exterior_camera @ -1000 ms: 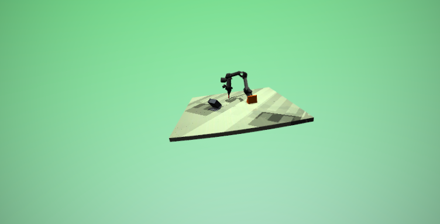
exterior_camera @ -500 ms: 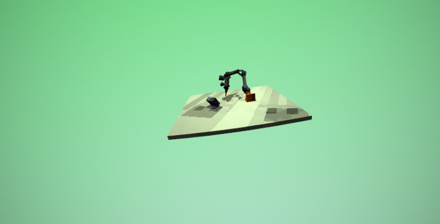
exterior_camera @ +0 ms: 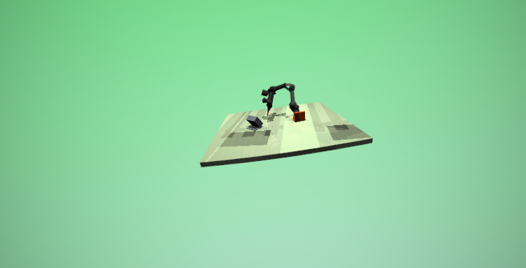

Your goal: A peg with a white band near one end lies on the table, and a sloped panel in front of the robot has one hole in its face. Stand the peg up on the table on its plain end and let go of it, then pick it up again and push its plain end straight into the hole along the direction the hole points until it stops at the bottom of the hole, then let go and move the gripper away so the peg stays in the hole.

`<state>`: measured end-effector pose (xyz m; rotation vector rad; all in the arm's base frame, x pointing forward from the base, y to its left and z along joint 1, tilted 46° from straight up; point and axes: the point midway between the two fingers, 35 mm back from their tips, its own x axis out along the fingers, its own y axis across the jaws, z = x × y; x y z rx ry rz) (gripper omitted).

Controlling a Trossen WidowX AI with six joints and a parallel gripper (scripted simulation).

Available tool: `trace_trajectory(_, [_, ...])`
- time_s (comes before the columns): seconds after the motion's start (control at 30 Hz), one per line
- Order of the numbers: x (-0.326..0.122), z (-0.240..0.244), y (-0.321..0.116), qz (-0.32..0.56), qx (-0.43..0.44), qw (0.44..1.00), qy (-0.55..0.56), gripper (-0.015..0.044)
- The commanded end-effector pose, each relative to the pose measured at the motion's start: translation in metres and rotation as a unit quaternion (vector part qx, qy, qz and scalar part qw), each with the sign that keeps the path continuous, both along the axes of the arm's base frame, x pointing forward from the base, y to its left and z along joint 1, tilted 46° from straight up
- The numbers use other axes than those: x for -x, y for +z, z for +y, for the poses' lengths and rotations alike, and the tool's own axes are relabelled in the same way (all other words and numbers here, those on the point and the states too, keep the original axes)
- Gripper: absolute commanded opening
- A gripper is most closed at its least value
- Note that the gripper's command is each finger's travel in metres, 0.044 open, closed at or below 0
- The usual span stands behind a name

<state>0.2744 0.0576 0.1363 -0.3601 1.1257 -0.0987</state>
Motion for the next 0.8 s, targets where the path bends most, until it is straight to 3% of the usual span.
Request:
trace_trajectory(0.0, [-0.004,0.003,0.000,-0.015,-0.020,1.000,-0.002,0.0000])
trace_trajectory(0.77, [-0.026,0.021,0.008,-0.093,-0.112,0.989,0.003,0.0000])
